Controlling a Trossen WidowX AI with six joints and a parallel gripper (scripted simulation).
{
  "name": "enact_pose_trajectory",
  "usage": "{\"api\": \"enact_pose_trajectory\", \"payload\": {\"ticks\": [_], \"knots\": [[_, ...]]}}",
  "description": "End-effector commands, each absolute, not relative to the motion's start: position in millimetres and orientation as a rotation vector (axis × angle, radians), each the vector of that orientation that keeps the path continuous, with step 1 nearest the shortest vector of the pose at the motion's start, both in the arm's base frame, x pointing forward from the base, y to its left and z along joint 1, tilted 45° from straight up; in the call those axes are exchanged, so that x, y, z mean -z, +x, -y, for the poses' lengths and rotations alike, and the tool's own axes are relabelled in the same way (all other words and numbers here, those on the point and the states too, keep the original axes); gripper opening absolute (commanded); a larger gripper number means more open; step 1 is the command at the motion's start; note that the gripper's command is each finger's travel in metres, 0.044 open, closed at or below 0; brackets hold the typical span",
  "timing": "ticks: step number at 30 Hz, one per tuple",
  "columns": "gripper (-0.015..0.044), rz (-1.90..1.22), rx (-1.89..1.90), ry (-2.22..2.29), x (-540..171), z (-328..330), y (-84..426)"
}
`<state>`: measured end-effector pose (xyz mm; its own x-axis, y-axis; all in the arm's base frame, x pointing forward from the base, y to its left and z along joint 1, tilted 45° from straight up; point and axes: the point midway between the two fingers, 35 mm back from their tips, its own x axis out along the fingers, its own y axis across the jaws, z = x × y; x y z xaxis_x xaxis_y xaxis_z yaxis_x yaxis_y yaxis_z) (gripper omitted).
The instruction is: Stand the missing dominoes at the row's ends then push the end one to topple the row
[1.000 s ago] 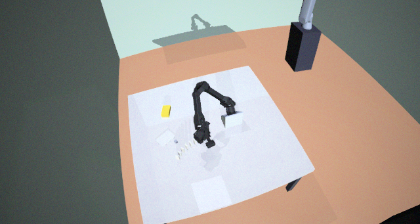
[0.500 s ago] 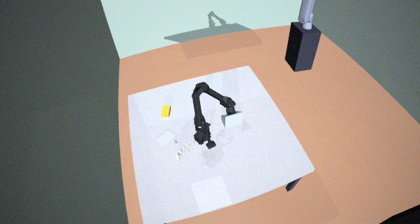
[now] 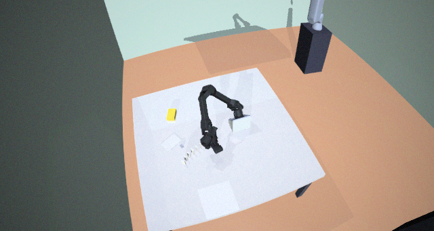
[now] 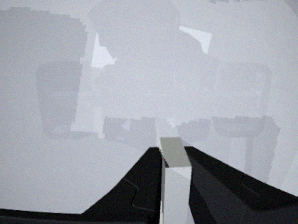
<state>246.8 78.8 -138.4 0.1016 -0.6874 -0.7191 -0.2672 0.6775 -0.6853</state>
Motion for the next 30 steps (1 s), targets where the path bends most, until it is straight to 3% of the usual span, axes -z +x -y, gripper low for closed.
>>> {"api": "enact_pose_trajectory", "payload": {"ticks": [1, 6, 18, 25, 30], "knots": [[0.0026, -1.478, 0.369, -0.843, 138.4, -78.2, 247.0], [0.0026, -1.478, 0.369, -0.843, 133.2, -83.5, 246.8], [0.0026, -1.481, 0.363, -0.839, 33.0, -183.6, 242.1], [0.0026, -1.487, 0.348, -0.854, 28.9, -190.2, 240.7], [0.0026, -1.603, -0.060, -1.255, 59.2, -222.6, 205.7]]}}
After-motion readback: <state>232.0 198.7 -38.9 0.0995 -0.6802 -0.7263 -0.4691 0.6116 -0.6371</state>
